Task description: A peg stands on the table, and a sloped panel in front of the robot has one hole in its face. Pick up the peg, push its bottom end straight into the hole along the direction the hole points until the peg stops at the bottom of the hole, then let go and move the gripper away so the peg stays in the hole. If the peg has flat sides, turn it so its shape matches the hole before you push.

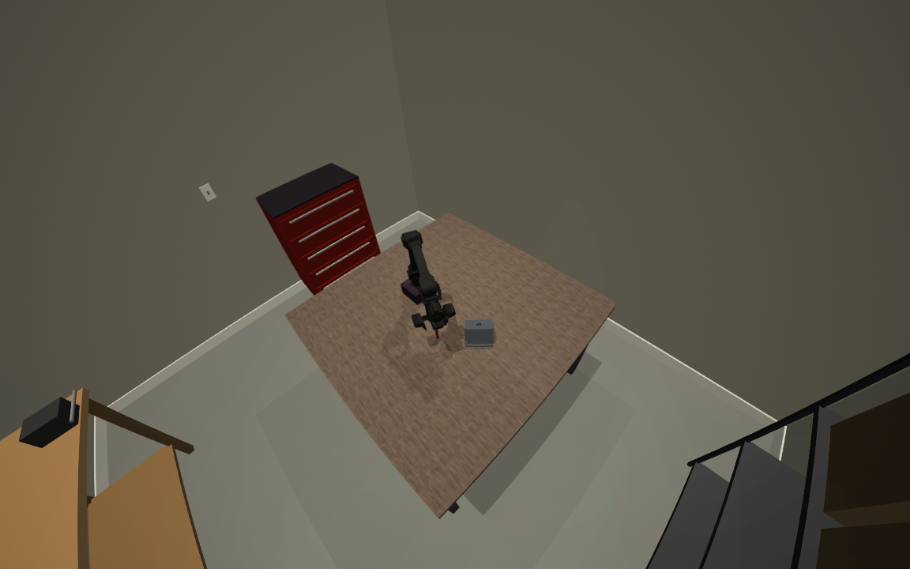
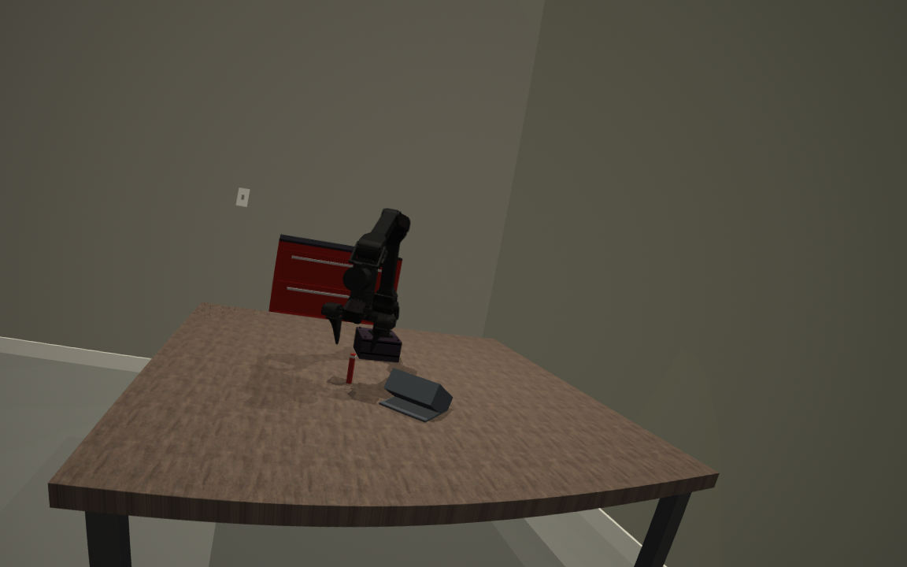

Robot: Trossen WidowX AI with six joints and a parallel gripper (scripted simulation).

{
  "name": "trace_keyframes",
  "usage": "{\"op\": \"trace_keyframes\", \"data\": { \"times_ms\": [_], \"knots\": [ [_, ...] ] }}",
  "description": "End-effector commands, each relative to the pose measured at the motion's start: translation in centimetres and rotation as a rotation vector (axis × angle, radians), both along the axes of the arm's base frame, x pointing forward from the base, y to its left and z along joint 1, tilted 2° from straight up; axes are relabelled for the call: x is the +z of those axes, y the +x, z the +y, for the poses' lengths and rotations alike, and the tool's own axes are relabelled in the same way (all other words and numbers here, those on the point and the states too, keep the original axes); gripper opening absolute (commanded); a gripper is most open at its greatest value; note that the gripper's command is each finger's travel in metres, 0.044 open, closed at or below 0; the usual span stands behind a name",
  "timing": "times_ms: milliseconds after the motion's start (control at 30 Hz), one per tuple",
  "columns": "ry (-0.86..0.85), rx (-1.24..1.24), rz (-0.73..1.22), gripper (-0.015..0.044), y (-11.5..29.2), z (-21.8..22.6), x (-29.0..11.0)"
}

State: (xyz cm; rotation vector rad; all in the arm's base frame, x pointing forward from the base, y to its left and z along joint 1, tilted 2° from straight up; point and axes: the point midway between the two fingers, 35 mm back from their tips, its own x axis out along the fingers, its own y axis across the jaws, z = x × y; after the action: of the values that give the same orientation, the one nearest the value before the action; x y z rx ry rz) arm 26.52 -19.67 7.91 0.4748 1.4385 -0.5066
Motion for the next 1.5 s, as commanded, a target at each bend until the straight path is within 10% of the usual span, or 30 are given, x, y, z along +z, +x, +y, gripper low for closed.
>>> {"op": "trace_keyframes", "data": {
  "times_ms": [0,1267,1467],
  "knots": [
    [0.014,0.004,0.013,0.044,-0.1,0.2,-1.1],
    [0.014,0.004,0.013,0.044,0.1,0.1,-6.0],
    [0.006,0.001,0.008,0.0282,0.2,-0.1,-5.7]
  ]
}}
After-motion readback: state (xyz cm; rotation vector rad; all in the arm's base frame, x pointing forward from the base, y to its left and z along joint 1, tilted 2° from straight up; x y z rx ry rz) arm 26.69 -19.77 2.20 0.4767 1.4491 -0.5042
